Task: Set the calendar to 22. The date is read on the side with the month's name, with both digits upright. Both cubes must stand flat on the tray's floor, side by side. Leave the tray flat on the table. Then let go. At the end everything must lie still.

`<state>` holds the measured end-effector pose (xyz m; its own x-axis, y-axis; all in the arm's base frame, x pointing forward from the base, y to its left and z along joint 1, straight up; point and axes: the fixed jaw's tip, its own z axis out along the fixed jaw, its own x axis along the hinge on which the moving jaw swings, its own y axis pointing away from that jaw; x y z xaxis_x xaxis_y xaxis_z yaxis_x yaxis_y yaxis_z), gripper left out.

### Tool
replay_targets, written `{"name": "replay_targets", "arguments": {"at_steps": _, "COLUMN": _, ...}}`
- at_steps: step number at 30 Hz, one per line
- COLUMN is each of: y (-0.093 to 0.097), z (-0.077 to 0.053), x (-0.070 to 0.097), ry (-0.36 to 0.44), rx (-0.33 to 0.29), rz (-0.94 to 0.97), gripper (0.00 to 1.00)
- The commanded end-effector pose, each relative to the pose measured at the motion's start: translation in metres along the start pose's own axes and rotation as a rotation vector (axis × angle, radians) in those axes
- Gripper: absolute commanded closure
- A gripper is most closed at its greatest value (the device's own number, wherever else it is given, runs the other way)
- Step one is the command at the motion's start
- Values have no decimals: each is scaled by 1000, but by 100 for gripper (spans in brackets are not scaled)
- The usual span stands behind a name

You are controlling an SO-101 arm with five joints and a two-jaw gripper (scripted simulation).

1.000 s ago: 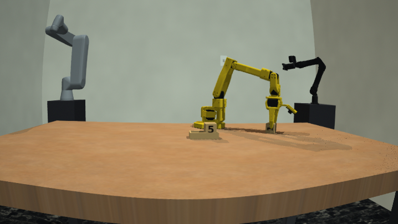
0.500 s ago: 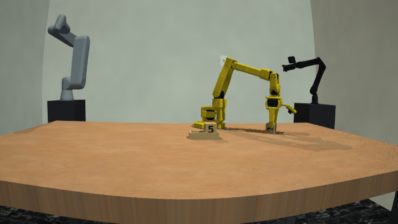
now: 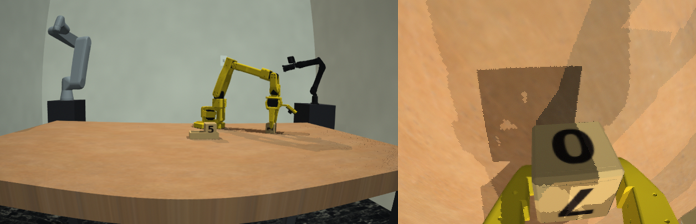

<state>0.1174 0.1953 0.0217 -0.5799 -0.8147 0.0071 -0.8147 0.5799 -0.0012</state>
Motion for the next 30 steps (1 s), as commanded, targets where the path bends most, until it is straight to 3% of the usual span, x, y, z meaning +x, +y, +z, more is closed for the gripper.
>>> {"name": "replay_targets", "arguments": {"at_steps": 1, "y": -2, "z": -5, "x": -3, "ry": -28, "rx": -2, "rz": 0, "gripper": 100}}
{"name": "replay_targets", "arguments": {"at_steps": 22, "y": 2, "z": -50, "x": 0, "ry": -28, "rx": -2, "rz": 0, "gripper": 100}}
{"name": "replay_targets", "arguments": {"at_steps": 30, "y": 2, "z": -55, "x": -1, "ry": -37, "rx": -3, "rz": 0, "gripper": 100}}
